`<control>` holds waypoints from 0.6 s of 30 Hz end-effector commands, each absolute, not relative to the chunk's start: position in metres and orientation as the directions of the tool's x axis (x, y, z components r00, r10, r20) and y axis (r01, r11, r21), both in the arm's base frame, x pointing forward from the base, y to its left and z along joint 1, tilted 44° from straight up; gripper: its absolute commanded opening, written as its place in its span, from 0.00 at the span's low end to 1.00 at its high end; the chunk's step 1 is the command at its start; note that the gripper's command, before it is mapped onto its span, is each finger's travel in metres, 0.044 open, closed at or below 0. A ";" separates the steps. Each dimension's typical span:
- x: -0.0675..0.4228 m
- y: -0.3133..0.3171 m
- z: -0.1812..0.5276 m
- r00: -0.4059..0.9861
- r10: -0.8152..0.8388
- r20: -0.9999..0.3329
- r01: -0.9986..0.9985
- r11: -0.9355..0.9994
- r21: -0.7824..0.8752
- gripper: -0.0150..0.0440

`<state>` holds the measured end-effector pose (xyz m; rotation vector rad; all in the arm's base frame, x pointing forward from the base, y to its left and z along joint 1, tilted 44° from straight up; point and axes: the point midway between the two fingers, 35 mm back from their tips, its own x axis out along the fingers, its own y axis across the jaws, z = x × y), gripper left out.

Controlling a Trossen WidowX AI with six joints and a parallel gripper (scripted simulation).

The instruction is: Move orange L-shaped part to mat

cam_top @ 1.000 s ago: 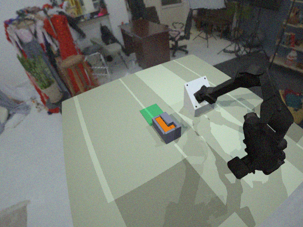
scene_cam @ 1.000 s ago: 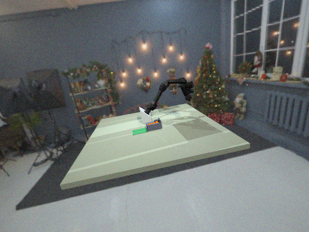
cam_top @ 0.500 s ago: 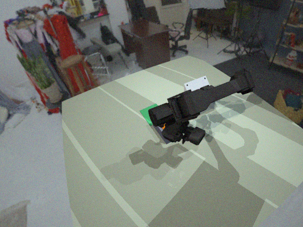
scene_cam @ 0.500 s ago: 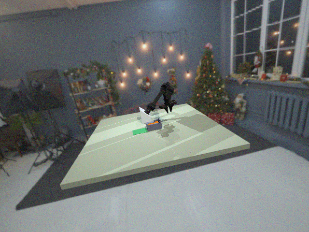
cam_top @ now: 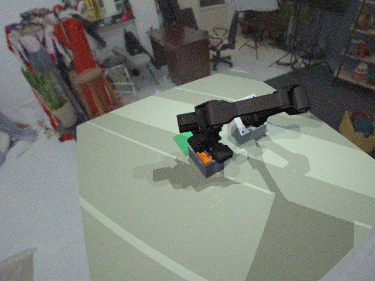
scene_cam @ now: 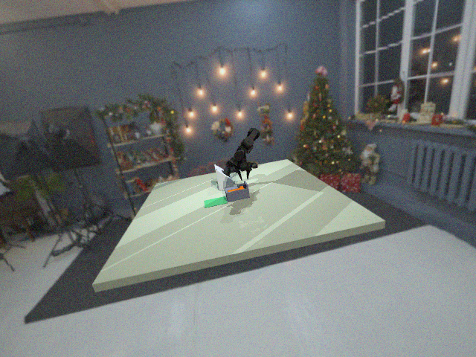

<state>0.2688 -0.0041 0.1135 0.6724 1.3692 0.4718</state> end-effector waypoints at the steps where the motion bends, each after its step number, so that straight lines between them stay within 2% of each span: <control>1: 0.269 0.022 0.089 0.141 0.677 -0.723 0.081 0.720 0.690 0.56; 18: 0.272 0.039 0.071 0.141 0.678 -0.721 0.080 0.718 0.691 0.56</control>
